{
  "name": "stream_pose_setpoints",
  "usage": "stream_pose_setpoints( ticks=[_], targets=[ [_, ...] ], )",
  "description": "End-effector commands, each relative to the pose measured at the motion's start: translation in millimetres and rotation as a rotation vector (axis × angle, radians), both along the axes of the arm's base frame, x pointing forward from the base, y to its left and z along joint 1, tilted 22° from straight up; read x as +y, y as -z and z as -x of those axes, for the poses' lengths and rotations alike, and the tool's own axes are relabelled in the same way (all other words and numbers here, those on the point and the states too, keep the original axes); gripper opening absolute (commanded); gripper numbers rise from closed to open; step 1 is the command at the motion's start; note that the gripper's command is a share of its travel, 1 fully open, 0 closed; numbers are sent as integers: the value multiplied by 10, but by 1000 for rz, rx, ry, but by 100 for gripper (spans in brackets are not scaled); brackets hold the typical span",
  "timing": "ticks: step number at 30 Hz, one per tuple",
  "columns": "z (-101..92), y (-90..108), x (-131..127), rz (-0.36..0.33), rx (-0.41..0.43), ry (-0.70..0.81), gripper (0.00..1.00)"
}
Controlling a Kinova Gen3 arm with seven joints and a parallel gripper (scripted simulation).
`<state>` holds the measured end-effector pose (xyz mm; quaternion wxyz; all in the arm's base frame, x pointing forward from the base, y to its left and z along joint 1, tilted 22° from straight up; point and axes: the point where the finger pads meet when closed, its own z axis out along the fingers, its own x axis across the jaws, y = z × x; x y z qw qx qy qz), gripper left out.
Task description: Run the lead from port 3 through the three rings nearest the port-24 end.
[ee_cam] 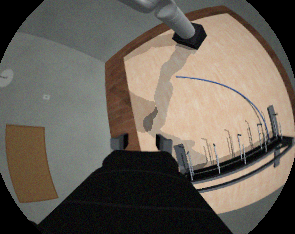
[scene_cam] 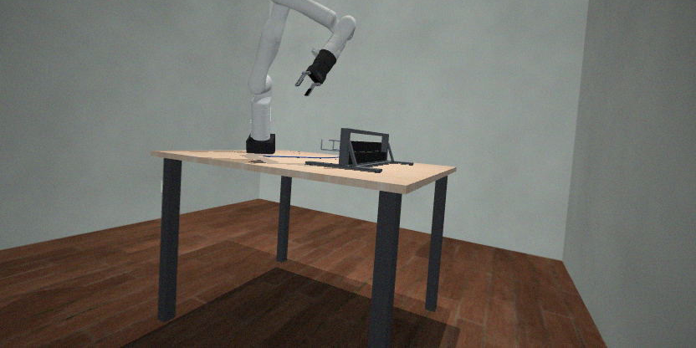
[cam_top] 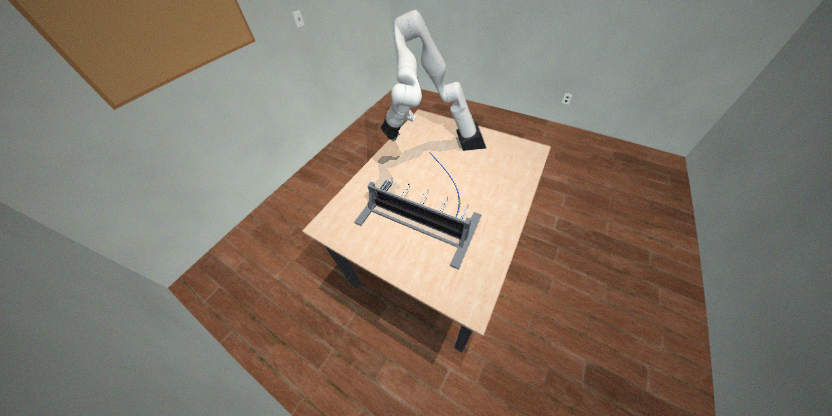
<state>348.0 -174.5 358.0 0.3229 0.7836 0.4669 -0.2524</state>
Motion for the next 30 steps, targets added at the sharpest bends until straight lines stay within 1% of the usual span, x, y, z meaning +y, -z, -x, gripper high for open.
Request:
stream_pose_setpoints(
  ticks=[1,22,30],
  targets=[
    [-1,-6,2,0,-2,0,100],
    [0,-4,3,0,-3,1,100],
    [14,28,28,-7,-19,19,100]
  ],
)
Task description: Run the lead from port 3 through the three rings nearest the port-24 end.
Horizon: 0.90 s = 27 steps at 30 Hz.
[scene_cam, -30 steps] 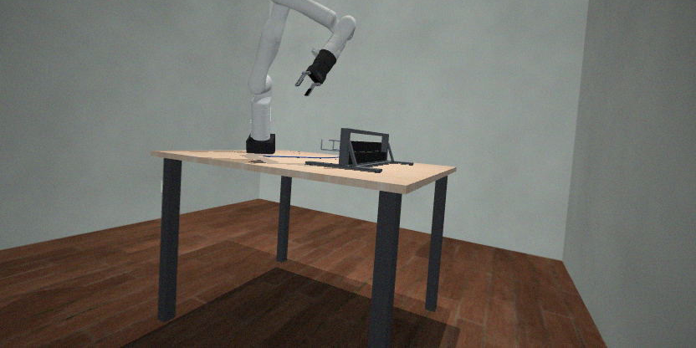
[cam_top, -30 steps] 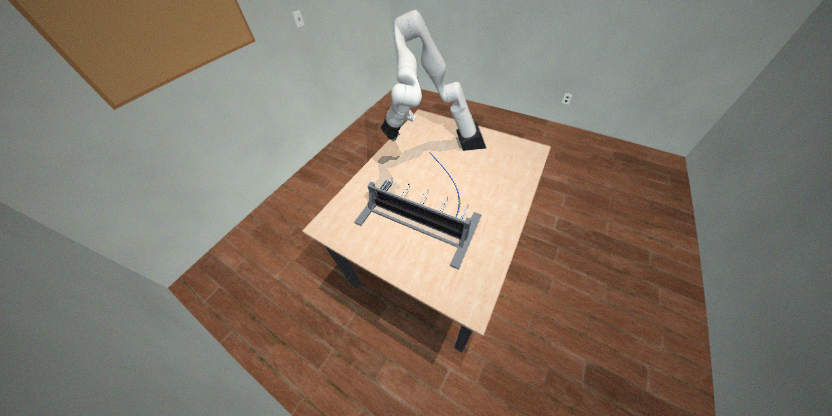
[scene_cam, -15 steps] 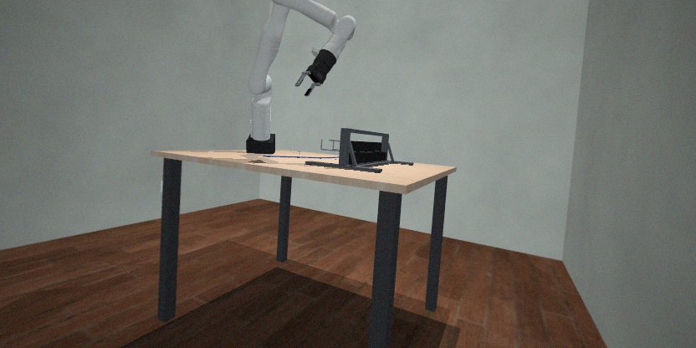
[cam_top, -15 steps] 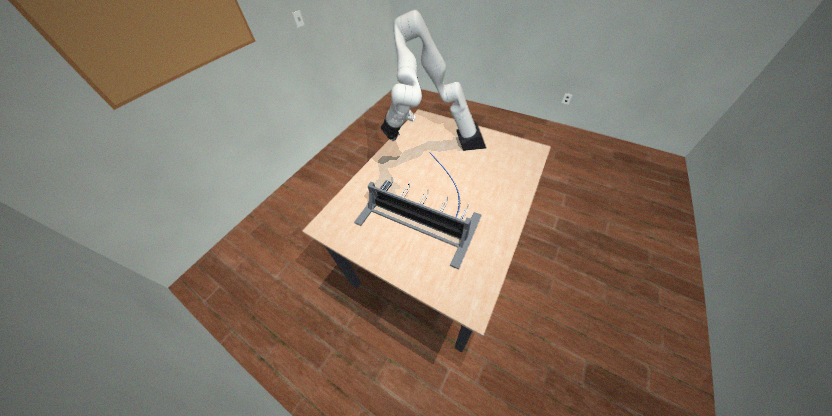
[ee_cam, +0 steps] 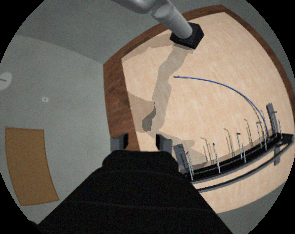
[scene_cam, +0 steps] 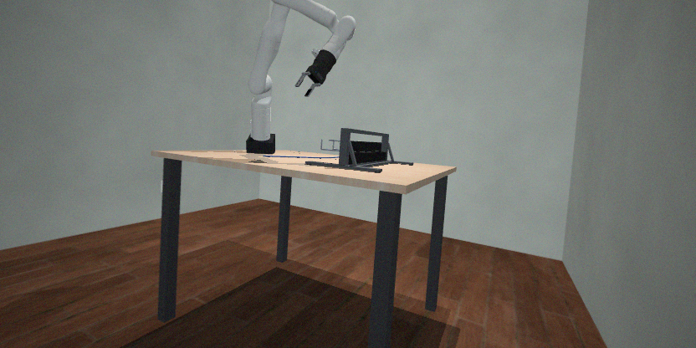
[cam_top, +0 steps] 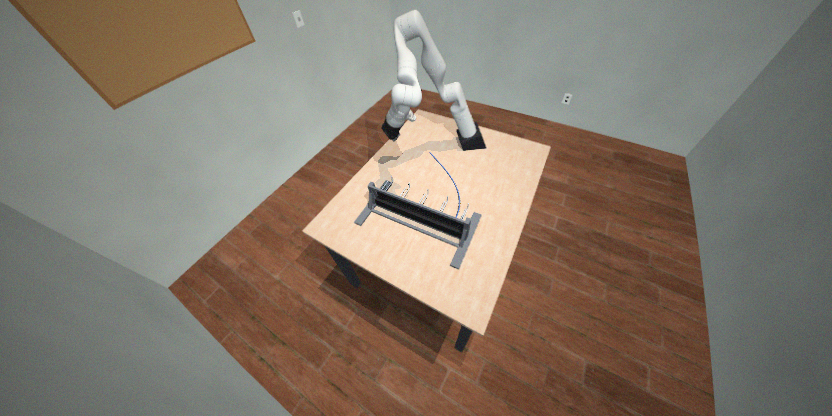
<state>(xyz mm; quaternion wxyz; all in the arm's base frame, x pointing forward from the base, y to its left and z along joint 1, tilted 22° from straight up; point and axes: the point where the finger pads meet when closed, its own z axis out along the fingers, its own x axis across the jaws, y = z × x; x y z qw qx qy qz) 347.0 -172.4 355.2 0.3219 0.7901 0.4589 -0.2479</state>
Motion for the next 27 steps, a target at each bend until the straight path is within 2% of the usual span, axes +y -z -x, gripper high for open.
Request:
stream_pose_setpoints(
  ticks=[1,8,19,21,27],
  targets=[
    [7,8,13,-3,-8,7,100],
    [32,63,57,-14,-36,39,100],
    [139,284,237,-61,-149,175,100],
    [139,284,237,-61,-149,175,100],
    [226,466,383,-100,-240,281,100]
  ],
)
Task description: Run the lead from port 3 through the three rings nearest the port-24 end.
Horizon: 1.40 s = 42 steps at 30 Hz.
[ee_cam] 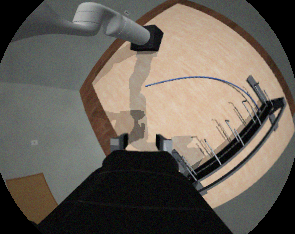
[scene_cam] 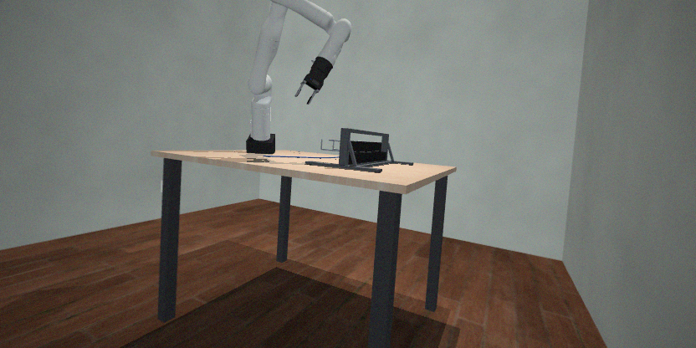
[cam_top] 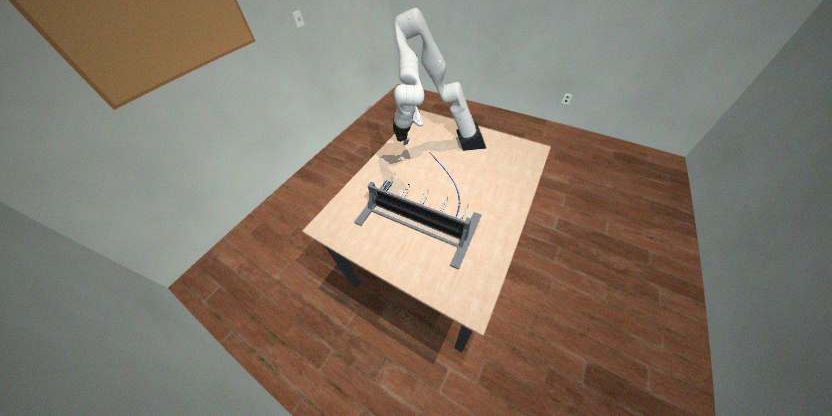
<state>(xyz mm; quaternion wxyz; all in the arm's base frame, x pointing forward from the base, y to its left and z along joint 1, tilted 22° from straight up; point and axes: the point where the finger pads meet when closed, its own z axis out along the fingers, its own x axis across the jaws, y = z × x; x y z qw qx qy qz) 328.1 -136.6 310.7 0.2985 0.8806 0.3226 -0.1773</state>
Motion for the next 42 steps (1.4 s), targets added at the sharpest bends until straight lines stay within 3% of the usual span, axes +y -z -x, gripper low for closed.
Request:
stream_pose_setpoints(
  ticks=[1,9,11,26,28,42],
  targets=[
    [54,54,52,-13,-33,36,100],
    [198,357,289,-75,-183,208,100],
    [198,357,289,-75,-183,208,100],
    [492,962,764,-201,-483,558,100],
    [492,962,764,-201,-483,558,100],
    [685,1388,1093,-282,-690,787,100]
  ],
)
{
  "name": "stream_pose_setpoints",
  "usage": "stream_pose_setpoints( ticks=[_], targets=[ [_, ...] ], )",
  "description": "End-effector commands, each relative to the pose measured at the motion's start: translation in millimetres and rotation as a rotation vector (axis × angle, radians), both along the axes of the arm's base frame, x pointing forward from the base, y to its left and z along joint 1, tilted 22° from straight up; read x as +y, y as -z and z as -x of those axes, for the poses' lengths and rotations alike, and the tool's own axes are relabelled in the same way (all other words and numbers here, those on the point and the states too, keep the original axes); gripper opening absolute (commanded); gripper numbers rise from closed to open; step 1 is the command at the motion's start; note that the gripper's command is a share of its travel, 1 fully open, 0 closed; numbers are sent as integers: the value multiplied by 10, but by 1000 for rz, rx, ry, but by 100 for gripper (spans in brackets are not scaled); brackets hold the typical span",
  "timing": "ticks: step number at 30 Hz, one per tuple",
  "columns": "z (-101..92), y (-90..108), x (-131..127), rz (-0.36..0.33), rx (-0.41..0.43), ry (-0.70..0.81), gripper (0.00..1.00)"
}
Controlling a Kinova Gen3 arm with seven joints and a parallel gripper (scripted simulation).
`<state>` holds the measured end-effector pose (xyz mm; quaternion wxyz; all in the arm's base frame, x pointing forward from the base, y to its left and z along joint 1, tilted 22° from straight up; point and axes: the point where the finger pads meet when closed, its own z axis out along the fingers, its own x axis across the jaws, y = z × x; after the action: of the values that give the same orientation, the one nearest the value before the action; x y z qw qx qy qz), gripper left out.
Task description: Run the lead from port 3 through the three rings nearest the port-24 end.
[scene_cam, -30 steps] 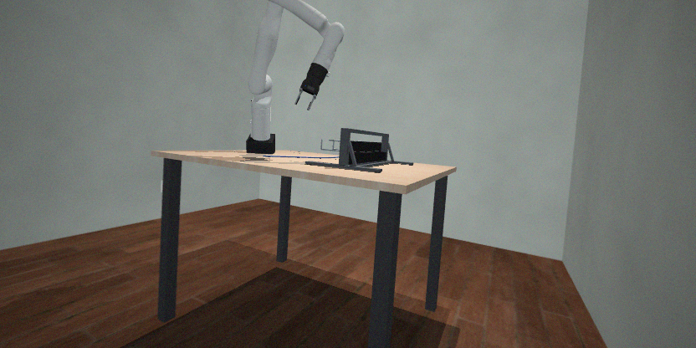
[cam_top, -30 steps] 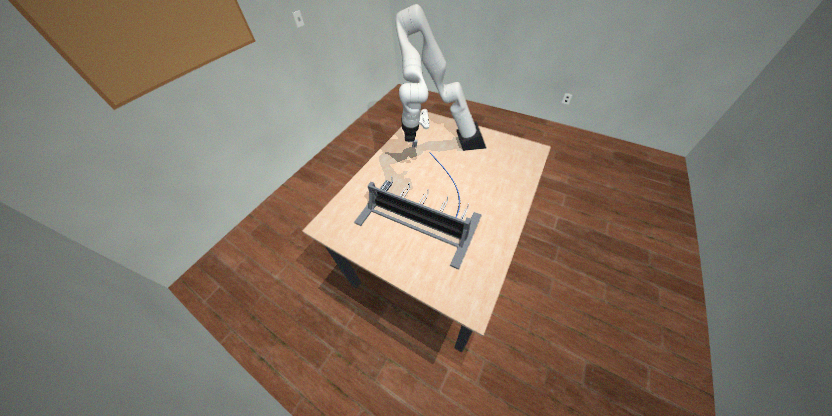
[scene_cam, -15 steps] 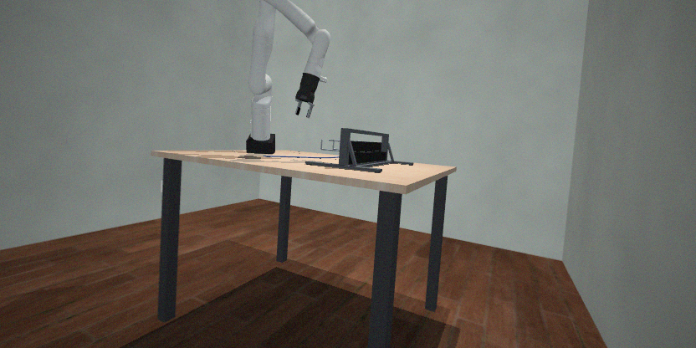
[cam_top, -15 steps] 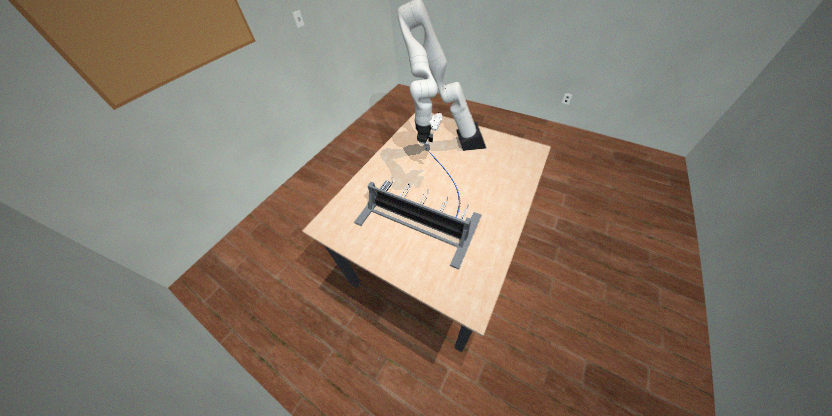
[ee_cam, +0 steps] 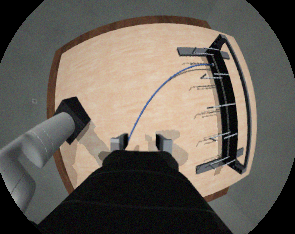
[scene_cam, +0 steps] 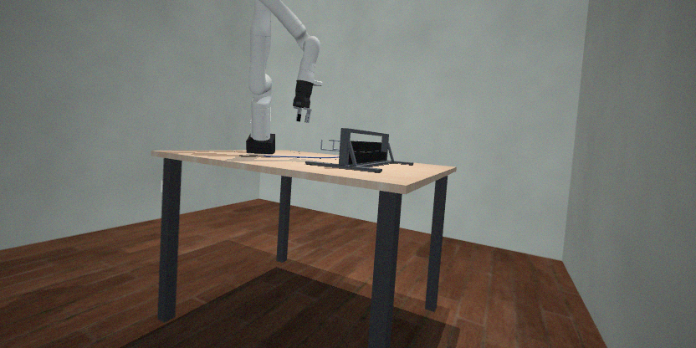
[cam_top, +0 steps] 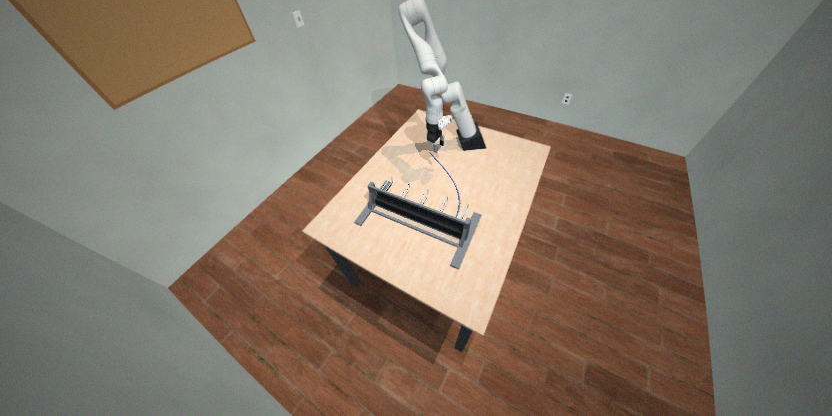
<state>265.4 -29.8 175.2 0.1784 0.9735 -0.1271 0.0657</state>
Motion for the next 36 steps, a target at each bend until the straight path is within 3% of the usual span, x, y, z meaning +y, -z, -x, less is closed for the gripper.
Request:
stream_pose_setpoints(
  ticks=[1,18,36],
  targets=[
    [66,55,42,-6,-18,12,100],
    [172,276,219,-53,-132,143,100],
    [216,351,281,-72,-170,190,100]
  ],
)
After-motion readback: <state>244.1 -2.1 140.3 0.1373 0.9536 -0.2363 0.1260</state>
